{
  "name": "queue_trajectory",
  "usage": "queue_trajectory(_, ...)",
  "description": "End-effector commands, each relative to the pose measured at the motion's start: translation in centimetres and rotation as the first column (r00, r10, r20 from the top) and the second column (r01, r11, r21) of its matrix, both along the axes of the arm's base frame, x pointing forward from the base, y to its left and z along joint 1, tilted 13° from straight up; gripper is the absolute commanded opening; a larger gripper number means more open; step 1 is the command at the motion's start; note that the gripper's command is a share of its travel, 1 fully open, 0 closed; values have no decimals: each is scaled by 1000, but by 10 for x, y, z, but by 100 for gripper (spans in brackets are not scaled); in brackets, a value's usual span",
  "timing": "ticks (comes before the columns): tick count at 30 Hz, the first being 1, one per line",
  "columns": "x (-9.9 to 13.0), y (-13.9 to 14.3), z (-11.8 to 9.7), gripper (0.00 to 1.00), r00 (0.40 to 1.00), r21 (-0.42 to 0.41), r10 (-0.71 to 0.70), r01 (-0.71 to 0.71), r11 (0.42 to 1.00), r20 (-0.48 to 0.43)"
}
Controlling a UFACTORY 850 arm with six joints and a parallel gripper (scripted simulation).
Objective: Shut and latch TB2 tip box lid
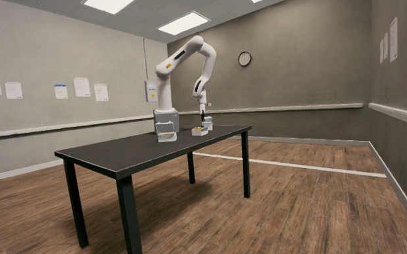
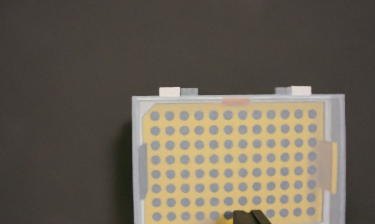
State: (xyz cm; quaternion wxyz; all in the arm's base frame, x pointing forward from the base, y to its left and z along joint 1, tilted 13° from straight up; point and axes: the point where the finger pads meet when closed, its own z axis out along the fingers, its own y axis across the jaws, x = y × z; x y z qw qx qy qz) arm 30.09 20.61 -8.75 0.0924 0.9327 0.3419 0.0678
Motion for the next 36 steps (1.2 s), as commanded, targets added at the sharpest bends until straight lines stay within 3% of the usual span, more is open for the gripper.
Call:
queue_trajectory(1,0,0,-1,0,1000,1,0,0,1000,1)
queue_trajectory(36,2,-1,-9,0,1000,1,0,0,1000,1)
